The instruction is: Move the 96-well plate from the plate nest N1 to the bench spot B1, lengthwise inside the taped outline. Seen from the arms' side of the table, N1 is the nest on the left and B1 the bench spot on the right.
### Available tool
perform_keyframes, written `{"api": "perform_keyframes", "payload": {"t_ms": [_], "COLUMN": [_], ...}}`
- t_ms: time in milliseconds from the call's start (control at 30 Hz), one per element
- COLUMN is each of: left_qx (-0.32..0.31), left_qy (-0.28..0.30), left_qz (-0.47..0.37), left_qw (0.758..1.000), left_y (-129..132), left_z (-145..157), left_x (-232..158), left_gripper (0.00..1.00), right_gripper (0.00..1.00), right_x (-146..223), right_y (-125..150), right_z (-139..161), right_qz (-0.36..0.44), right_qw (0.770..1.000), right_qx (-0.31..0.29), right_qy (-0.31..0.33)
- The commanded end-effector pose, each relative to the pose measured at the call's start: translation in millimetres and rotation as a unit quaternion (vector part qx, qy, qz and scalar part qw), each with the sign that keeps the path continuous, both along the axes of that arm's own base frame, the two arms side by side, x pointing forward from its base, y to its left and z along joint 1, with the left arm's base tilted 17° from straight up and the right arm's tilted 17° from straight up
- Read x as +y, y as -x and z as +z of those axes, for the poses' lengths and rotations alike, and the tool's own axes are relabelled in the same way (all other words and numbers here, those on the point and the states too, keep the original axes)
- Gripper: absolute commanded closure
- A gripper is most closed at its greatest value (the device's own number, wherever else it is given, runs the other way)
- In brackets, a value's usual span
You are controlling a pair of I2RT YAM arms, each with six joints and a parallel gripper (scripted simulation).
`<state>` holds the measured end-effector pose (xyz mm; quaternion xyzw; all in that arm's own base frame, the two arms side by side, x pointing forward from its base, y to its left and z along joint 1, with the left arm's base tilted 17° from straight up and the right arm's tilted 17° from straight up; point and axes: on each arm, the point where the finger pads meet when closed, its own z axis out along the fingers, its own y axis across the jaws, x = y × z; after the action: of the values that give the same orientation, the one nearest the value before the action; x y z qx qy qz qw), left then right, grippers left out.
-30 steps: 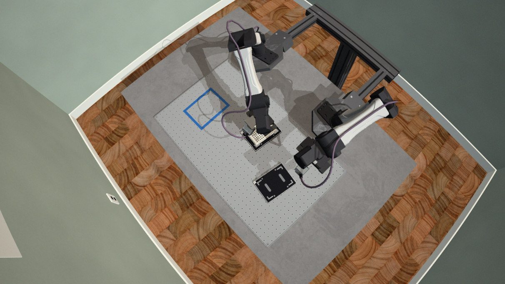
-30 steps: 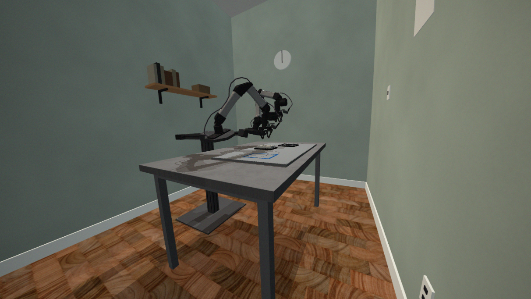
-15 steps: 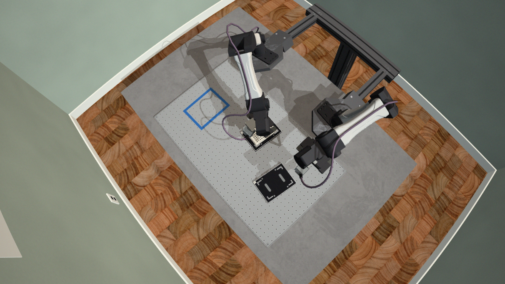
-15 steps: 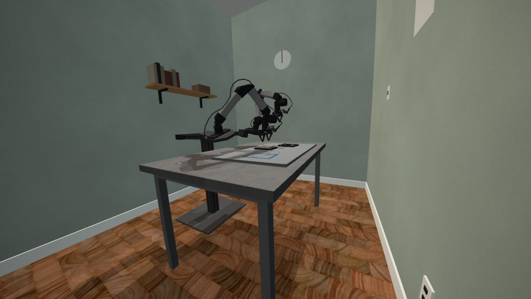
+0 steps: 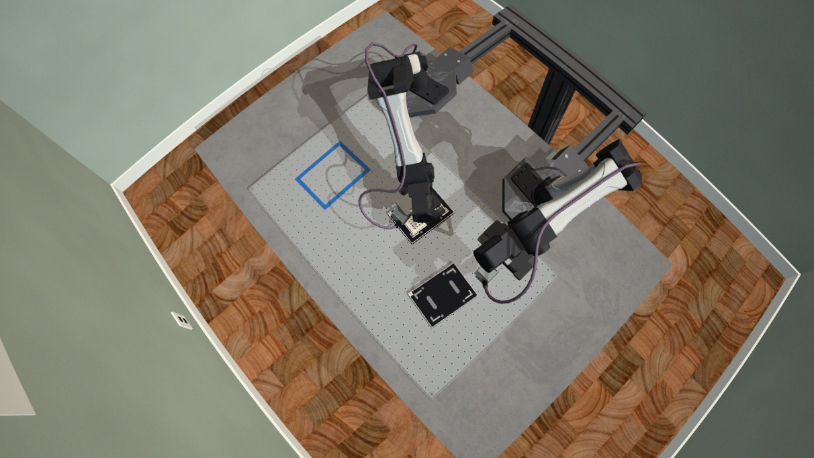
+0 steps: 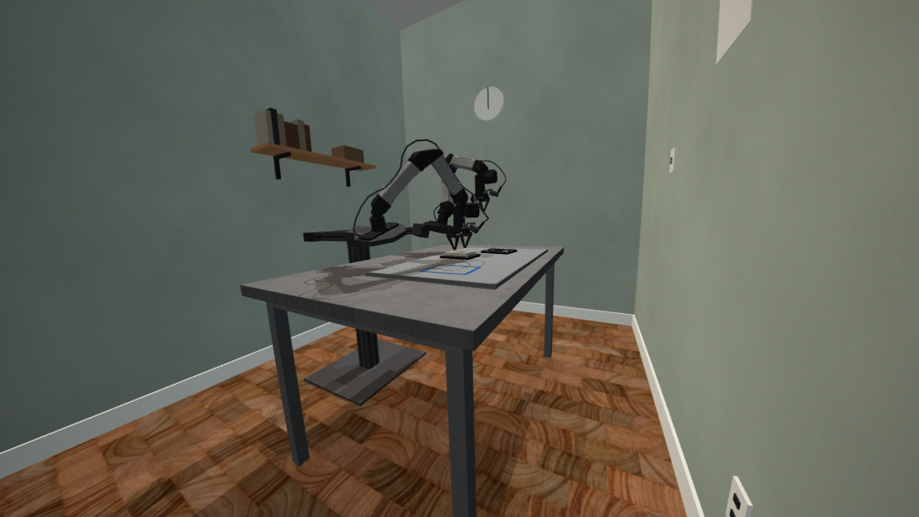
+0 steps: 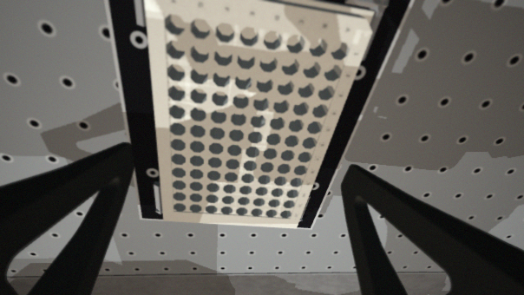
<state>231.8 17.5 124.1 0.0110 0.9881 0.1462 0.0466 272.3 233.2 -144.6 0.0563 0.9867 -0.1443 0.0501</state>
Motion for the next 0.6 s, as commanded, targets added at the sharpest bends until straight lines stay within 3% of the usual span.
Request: {"api": "perform_keyframes", "payload": {"t_ms": [0, 567], "left_qx": [0.004, 0.004], "left_qy": [0.000, 0.000], "left_qz": [-0.004, -0.004], "left_qw": [1.000, 1.000], "left_y": [1, 1], "left_z": [1, 1], "left_x": [0, 0], "left_gripper": [0.00, 0.00], "right_gripper": [0.00, 0.00], "right_x": [-13, -19], "right_y": [1, 0], "right_z": [-18, -37], "right_qz": [-0.002, -0.003], "right_qw": [1.000, 1.000], "right_qx": [0.006, 0.006], "right_qy": [0.010, 0.009]}}
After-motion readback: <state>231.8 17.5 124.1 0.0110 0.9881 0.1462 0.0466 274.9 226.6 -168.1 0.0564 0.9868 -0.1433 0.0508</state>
